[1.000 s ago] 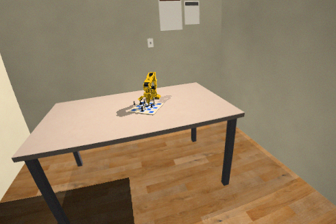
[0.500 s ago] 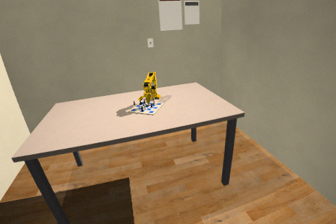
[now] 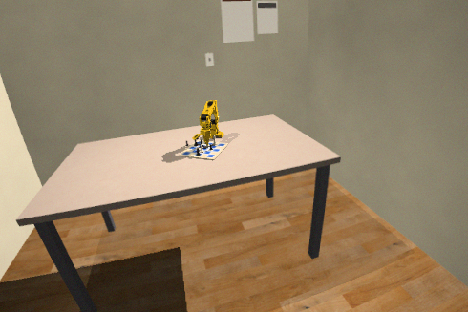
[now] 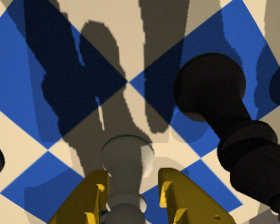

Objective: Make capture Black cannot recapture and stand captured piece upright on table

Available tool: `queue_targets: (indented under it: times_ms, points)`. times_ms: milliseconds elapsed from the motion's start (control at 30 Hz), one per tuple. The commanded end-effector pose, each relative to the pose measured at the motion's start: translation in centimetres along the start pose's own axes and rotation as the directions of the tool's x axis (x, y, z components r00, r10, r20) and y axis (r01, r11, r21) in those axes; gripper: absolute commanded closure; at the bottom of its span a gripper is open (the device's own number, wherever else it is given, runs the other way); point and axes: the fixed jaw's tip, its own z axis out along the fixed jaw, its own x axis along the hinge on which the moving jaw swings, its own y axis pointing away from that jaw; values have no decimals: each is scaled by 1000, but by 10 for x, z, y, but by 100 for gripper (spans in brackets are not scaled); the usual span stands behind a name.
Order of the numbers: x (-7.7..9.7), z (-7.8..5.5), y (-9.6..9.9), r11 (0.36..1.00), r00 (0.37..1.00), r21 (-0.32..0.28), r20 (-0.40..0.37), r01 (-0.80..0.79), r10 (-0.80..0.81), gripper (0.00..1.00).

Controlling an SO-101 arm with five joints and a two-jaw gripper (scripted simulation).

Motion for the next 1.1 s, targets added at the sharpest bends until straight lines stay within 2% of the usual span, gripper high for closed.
queue_targets:
  times_ms: [0,800,1067]
  points:
    - [2,0,2,1000,1000,5,-7,4,-4,91]
    - [2,-1,4,1000,1000,5,-7,4,-4,91]
    - [2,-6,4,1000,1000,5,-7,4,-4,91]
